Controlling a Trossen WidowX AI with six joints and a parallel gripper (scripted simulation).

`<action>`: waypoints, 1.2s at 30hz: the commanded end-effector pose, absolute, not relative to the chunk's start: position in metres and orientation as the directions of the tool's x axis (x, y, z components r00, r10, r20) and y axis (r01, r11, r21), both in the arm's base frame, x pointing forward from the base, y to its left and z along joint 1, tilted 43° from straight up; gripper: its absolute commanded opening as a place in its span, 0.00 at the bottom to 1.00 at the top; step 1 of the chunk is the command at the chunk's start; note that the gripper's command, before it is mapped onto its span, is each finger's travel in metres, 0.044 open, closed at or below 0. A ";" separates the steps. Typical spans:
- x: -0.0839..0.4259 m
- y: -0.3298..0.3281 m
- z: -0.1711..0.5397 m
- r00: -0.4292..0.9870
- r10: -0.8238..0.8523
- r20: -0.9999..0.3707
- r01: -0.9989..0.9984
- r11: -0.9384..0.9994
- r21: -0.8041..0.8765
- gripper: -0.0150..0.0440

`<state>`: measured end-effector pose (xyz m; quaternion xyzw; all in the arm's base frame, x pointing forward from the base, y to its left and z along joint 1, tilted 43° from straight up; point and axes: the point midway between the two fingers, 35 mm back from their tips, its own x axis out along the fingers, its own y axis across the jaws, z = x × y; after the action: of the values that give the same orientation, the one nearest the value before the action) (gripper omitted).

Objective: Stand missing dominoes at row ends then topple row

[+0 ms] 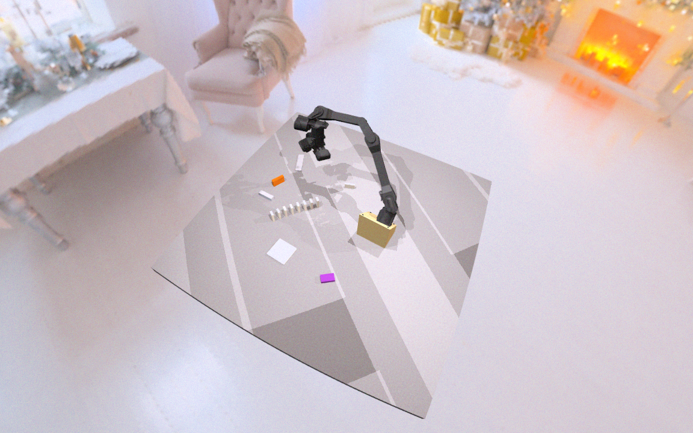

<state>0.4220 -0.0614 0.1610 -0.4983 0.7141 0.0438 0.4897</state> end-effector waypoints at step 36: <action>0.418 -0.090 0.120 0.342 0.149 -0.928 -0.771 0.609 -0.186 0.30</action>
<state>0.4200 -0.0874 0.1204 -0.3251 0.5200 0.2872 0.7358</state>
